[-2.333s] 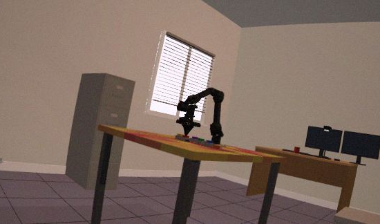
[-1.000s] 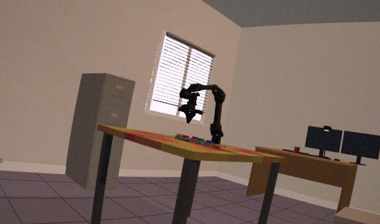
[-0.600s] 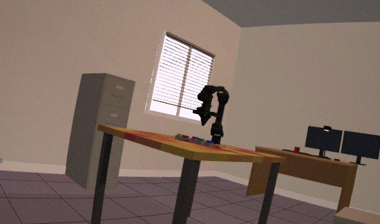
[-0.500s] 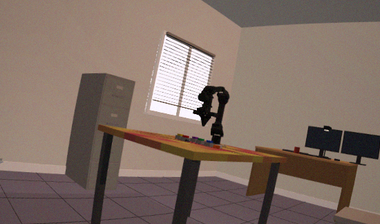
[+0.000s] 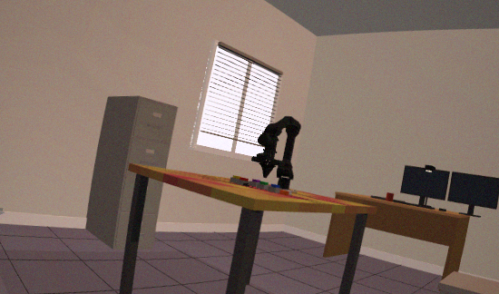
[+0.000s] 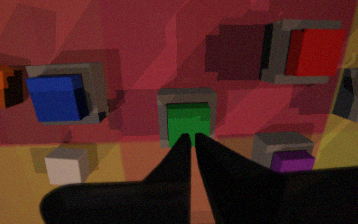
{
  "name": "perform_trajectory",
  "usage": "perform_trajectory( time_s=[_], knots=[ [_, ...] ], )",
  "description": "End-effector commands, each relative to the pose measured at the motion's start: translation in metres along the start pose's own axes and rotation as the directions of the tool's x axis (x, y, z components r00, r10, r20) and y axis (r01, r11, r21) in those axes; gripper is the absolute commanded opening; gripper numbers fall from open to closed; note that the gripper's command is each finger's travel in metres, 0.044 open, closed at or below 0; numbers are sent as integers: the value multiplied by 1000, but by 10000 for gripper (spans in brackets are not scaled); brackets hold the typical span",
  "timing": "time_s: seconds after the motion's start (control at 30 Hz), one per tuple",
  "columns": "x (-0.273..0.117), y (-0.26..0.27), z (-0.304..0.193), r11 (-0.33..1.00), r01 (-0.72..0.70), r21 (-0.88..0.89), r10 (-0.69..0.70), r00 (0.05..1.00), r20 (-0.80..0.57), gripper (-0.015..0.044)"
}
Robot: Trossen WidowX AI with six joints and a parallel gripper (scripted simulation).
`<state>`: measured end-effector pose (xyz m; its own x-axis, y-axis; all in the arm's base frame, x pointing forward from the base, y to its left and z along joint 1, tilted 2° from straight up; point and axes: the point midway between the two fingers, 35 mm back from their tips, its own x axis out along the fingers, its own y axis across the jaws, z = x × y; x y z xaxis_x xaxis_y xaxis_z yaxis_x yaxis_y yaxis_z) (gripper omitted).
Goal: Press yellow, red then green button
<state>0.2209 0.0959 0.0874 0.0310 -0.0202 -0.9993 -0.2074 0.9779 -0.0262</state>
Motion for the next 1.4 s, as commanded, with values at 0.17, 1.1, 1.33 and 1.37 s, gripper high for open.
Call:
perform_trajectory(
  time_s=[0.17, 1.1, 1.33, 1.37],
  knots=[
    [17, -1, -1, 1000, 4, 0, -4, 1000, -9, 20],
    [29, -1, -2, 1000, 4, 0, -4, 1000, -9, 20],
    [-4, -1, -2, 1000, 4, 0, -4, 1000, -9, 20],
    [-4, -1, -2, 1000, 4, 0, -4, 1000, -9, 20]
  ],
)
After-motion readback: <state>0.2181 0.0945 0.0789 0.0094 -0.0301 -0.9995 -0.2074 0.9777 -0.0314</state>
